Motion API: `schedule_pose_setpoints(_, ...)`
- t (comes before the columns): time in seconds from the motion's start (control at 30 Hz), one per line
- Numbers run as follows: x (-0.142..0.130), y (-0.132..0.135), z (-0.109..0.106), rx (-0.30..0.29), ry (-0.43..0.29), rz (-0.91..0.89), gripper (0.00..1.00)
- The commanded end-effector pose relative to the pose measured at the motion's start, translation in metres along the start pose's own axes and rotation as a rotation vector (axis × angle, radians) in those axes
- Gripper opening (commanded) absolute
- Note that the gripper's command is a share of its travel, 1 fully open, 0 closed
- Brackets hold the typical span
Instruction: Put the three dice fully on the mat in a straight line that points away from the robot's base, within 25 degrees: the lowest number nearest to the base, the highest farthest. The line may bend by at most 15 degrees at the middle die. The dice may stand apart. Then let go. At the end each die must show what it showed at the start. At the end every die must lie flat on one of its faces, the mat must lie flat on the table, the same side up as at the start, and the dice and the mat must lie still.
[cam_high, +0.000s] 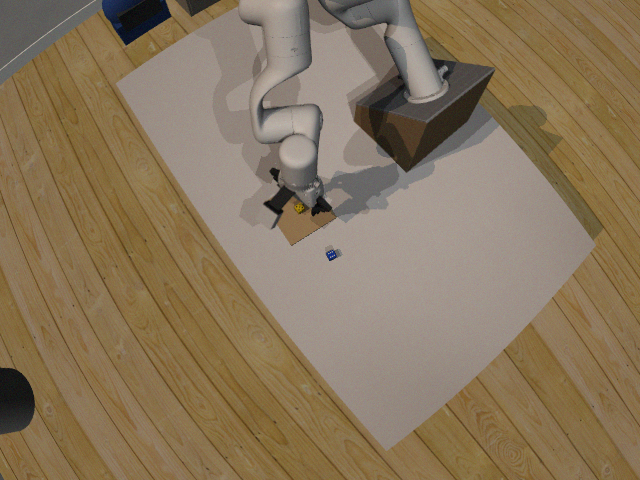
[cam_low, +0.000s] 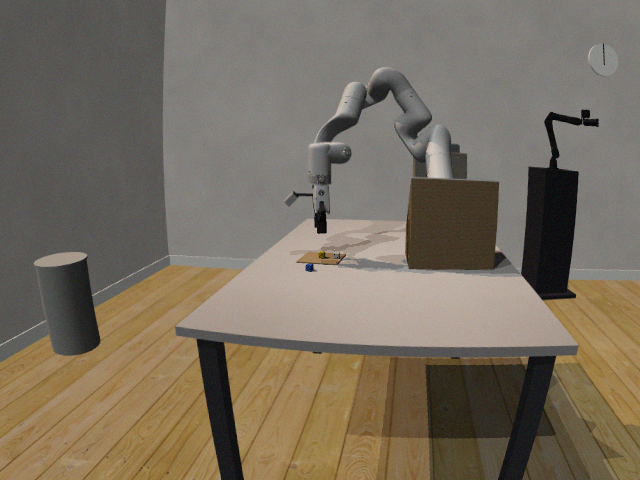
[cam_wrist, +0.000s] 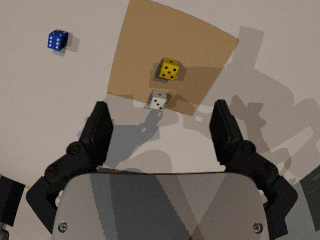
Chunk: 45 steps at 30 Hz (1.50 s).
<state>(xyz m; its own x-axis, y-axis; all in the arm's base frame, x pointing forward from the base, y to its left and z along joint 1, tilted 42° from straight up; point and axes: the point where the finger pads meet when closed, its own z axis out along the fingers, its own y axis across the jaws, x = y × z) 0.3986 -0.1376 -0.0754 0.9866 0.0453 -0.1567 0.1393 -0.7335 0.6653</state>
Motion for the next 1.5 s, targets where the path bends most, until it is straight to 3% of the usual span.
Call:
schedule_pose_setpoints(0.0,0.005,-0.007,0.001,0.001,-0.006,-0.174,1.00)
schedule_pose_setpoints(0.33,0.010,-0.023,0.005,-0.006,-0.012,-0.539,1.00)
schedule_pose_setpoints(0.43,0.011,-0.024,0.005,-0.006,-0.013,-0.563,1.00)
schedule_pose_setpoints(0.5,0.013,-0.030,0.006,-0.007,-0.015,-0.700,1.00)
schedule_pose_setpoints(0.9,0.020,-0.049,0.010,-0.007,-0.019,-1.116,1.00)
schedule_pose_setpoints(1.0,0.020,-0.049,0.010,-0.007,-0.019,-1.116,1.00)
schedule_pose_setpoints(1.07,0.022,-0.057,0.011,-0.006,-0.020,-1.264,1.00)
schedule_pose_setpoints(1.17,0.023,-0.059,0.011,-0.005,-0.020,-1.307,1.00)
schedule_pose_setpoints(1.47,0.028,-0.077,0.013,-0.001,-0.017,-1.666,1.00)
